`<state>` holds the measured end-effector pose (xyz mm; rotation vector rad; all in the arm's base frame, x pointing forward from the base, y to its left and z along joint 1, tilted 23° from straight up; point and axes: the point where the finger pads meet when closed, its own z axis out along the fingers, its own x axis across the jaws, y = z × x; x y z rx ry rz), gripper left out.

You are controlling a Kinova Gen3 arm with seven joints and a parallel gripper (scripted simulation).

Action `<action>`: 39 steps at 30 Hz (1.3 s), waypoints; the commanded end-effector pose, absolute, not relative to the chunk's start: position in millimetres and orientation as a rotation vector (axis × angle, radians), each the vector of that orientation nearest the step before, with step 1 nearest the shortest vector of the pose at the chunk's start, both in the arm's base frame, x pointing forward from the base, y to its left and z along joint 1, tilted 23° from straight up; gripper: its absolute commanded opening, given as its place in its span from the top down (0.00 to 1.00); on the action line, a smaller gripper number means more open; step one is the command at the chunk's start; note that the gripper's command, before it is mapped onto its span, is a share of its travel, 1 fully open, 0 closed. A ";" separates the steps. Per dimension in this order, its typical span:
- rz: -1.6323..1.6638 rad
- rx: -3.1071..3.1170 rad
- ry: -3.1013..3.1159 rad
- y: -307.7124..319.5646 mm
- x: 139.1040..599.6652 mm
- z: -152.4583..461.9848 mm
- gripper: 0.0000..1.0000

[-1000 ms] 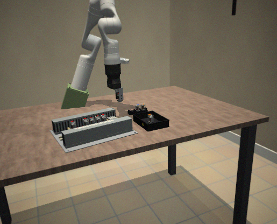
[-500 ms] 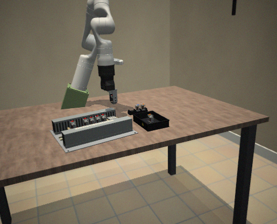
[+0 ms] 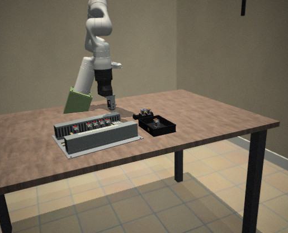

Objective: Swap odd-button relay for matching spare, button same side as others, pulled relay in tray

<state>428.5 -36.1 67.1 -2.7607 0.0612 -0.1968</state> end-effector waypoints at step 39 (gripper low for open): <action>-0.185 -2.758 0.061 -156.0 465.7 21.3 1.00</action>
